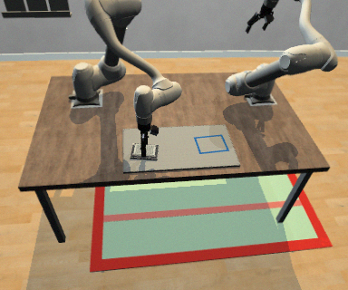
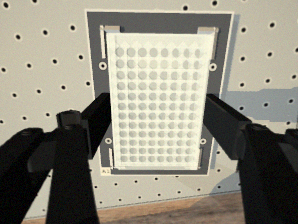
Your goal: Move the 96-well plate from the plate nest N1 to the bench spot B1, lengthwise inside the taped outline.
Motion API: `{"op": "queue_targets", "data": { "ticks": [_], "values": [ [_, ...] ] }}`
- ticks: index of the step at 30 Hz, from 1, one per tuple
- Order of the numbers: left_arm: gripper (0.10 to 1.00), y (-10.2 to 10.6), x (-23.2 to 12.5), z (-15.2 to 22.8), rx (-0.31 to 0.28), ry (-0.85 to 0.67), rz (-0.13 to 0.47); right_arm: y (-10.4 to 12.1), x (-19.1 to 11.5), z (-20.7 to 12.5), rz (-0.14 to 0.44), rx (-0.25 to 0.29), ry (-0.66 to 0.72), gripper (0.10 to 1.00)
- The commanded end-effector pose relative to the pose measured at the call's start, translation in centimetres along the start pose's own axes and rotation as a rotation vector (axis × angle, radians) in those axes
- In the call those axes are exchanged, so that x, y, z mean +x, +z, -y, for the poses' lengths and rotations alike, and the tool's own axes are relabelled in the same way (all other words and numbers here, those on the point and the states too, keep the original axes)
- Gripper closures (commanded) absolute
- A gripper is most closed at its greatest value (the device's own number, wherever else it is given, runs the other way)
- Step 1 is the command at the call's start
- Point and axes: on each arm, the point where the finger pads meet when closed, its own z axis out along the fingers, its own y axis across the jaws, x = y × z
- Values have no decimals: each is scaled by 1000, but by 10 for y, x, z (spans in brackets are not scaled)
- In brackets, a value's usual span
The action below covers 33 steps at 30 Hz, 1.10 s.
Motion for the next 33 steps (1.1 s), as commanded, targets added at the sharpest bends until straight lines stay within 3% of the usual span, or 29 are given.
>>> {"op": "queue_targets", "data": {
  "ticks": [1, 33],
  "values": [
    [98, 0, 0, 0, 0, 0, 0, -1, 0, 0, -1, -1, 0, 469],
    [98, 0, 0, 0, 0, 0, 0, -2, 0, 0, -1, -1, 0, 493]
  ]
}}
